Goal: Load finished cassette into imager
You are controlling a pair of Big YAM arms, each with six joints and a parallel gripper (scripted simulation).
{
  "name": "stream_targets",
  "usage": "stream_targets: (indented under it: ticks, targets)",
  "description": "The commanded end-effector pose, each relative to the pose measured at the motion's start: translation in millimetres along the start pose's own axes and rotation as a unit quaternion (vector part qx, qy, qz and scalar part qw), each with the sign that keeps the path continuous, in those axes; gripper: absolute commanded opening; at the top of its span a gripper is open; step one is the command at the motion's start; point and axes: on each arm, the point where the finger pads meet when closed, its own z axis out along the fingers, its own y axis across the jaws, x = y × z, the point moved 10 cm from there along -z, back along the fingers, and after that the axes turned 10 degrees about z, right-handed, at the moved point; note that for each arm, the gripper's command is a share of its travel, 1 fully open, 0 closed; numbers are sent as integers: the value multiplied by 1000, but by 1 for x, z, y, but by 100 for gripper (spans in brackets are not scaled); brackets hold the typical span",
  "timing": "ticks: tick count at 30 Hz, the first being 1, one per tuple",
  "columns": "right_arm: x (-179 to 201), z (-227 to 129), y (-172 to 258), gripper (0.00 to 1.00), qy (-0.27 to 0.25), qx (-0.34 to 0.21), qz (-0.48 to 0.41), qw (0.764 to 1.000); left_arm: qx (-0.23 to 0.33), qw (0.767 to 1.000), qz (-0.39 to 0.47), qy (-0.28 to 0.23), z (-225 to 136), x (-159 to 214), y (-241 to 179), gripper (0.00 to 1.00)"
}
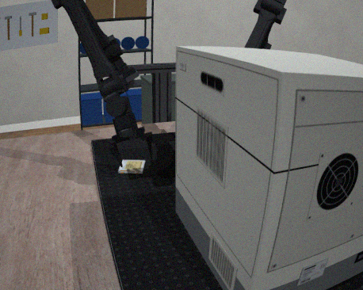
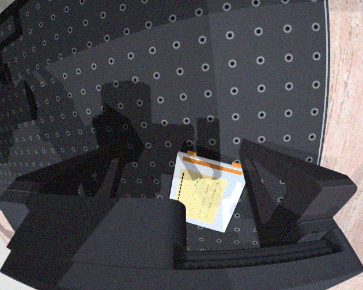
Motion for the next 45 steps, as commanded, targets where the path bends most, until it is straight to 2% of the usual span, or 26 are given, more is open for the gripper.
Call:
stream_targets:
  ticks: [1,5,8,13,21,23,28,33,38,45]
  targets:
    - [2,8,2,100,30,63,70,995,-14,1000,-4,0,-1,-3,13,35]
    - [7,9,-1,100,37,90,83,992,-14,1000,-4,0,-1,-3,13,35]
    - [34,10,-1,100,71,129,86,985,-14,1000,-4,0,-1,-3,13,35]
    - [62,12,-2,100,104,149,68,981,-14,1000,-4,0,-1,-3,13,35]
    - [58,22,-12,100,100,152,76,980,-14,1000,-4,0,-1,-3,13,35]
    - [59,25,-13,100,98,150,77,981,-13,1000,-4,3,11,-2,8,35]
    - [60,32,-15,96,100,149,72,981,-11,1000,-5,4,20,-1,7,35]
    - [51,29,-9,95,93,146,66,983,-12,1000,-5,4,27,-1,6,35]
    - [51,29,-9,90,92,147,70,982,-11,1000,-5,4,32,-1,6,35]
    - [53,28,-10,70,90,147,71,982,-12,1000,-3,3,38,-2,6,25]
